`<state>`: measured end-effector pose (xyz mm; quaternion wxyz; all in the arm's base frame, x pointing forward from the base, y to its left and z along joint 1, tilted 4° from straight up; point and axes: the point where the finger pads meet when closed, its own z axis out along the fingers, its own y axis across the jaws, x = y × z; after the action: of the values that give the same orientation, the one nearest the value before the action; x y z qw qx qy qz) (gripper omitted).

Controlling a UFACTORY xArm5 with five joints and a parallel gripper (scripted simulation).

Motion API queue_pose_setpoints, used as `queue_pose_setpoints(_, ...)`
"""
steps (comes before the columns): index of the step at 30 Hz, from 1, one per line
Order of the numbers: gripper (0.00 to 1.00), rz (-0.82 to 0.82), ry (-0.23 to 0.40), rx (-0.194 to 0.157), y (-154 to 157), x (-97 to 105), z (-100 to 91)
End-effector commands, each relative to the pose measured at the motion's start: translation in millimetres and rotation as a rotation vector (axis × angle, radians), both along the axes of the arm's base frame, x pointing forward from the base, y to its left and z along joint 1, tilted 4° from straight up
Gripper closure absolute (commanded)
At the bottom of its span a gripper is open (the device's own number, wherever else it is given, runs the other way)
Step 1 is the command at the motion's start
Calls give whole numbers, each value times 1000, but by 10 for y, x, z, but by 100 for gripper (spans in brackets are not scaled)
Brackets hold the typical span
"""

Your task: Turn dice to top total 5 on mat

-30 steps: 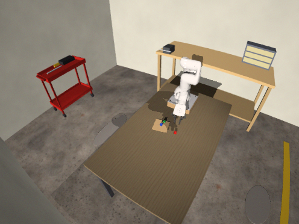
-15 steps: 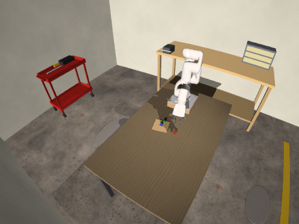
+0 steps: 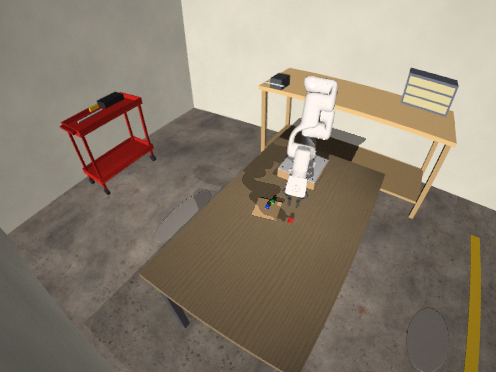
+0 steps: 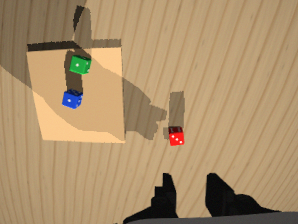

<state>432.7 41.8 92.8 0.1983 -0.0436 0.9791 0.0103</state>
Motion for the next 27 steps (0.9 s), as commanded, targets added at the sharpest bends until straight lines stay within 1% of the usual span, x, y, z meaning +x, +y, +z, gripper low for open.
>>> queue_pose_setpoints(1, 64, 3, 160, -16, 9, 102, 17)
queue_pose_setpoints(3, 64, 4, 218, -22, 11, 132, 40)
queue_pose_setpoints(5, 64, 4, 218, -22, 11, 132, 40)
queue_pose_setpoints(7, 64, 5, 265, -27, 14, 160, 52)
queue_pose_setpoints(10, 64, 6, 311, -32, 16, 182, 70)
queue_pose_setpoints(13, 64, 7, 330, -34, 16, 190, 79)
queue_pose_setpoints(16, 64, 7, 333, -34, 17, 192, 80)
queue_pose_setpoints(17, 0, 7, 333, -34, 17, 192, 80)
queue_pose_setpoints(27, 0, 7, 333, -34, 17, 192, 80)
